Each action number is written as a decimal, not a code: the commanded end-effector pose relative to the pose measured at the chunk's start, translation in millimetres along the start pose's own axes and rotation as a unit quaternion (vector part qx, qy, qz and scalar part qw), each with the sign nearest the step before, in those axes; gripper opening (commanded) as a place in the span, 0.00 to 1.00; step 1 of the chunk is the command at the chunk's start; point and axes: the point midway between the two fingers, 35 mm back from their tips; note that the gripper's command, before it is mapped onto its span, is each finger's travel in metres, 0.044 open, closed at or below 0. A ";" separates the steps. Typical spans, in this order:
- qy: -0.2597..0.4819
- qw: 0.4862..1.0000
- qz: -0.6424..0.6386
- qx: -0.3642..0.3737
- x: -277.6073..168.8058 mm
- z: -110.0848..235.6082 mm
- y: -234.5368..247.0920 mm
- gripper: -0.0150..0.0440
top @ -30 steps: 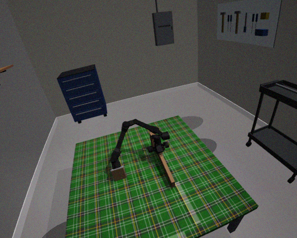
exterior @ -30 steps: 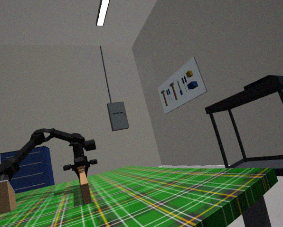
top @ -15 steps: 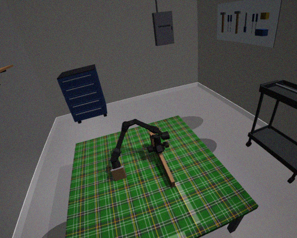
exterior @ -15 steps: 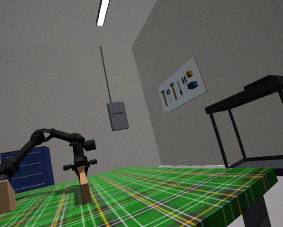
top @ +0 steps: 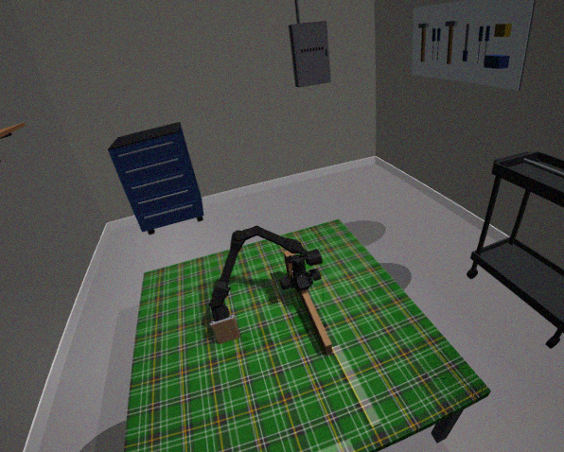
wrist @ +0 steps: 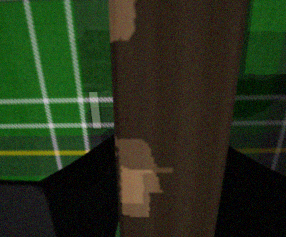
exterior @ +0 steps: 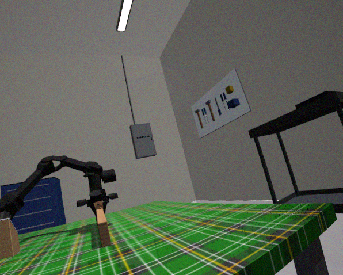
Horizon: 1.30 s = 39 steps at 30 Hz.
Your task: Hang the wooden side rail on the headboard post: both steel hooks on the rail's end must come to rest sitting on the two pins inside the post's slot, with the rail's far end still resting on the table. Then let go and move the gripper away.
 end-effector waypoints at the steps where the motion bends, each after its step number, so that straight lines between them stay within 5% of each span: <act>1: 0.000 1.000 -0.001 0.004 -1.4 2.9 1.1 0.25; 39: 0.000 1.000 -0.001 0.004 -5.8 3.3 0.6 0.25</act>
Point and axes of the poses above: the point midway between the two fingers, 35 mm back from their tips, its own z axis back along the fingers, its own y axis across the jaws, x = y × z, and after that the axes turned 4 degrees about -z, right-handed
